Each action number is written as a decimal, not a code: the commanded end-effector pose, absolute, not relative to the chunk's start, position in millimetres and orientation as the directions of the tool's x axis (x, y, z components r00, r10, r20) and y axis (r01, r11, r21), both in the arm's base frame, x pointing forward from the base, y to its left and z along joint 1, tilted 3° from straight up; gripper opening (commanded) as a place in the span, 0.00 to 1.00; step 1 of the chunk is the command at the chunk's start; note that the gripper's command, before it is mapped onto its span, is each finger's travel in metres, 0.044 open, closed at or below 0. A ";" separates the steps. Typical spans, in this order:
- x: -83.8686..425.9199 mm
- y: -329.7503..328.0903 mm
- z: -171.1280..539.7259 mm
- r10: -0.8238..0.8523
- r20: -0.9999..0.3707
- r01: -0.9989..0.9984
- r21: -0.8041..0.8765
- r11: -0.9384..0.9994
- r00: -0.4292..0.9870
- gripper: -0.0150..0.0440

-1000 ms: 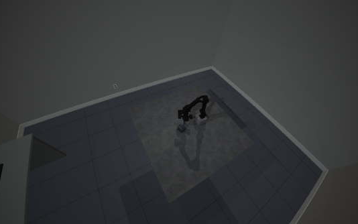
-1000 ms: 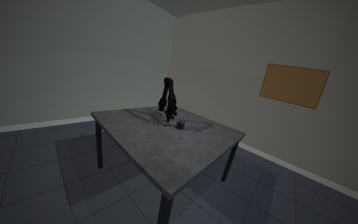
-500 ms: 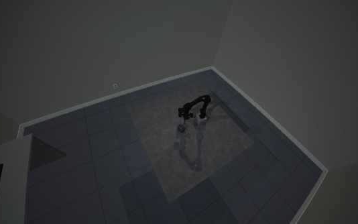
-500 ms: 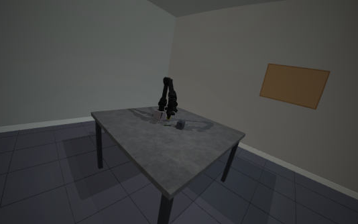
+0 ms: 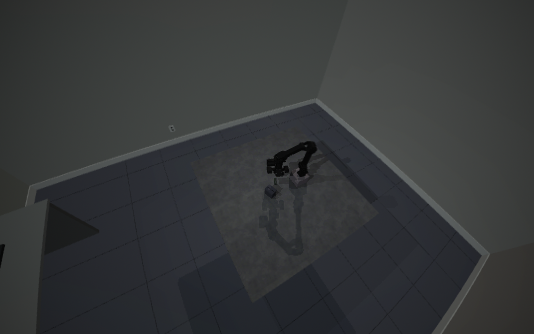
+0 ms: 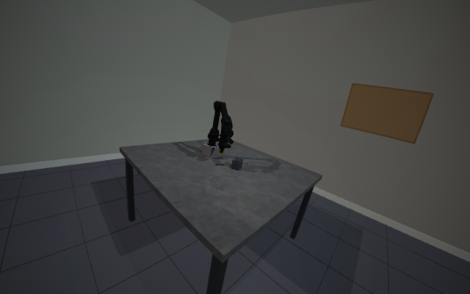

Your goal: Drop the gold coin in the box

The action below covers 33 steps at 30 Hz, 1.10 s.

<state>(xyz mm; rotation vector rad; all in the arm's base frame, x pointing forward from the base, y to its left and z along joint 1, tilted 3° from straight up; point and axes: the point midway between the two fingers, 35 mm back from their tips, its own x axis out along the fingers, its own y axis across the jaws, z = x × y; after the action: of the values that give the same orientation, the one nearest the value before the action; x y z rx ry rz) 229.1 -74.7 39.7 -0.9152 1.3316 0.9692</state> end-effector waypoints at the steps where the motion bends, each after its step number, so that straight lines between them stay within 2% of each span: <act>1: 228.5 -75.4 40.6 0.037 -0.999 -0.973 0.010 0.231 -0.002 0.25; 10: 228.4 -75.9 40.7 0.037 -0.999 -0.998 -0.001 -0.070 -0.002 0.25; 19: 228.3 -76.4 40.8 0.037 -0.999 -0.933 -0.012 -0.359 -0.002 0.25; 33: 238.2 -71.9 41.7 0.032 -0.999 -0.926 -0.013 -0.376 0.001 0.25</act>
<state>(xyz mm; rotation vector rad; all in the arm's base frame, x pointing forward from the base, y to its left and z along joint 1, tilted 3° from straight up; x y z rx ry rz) 232.8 -73.7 40.4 -1.4623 0.9662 1.5020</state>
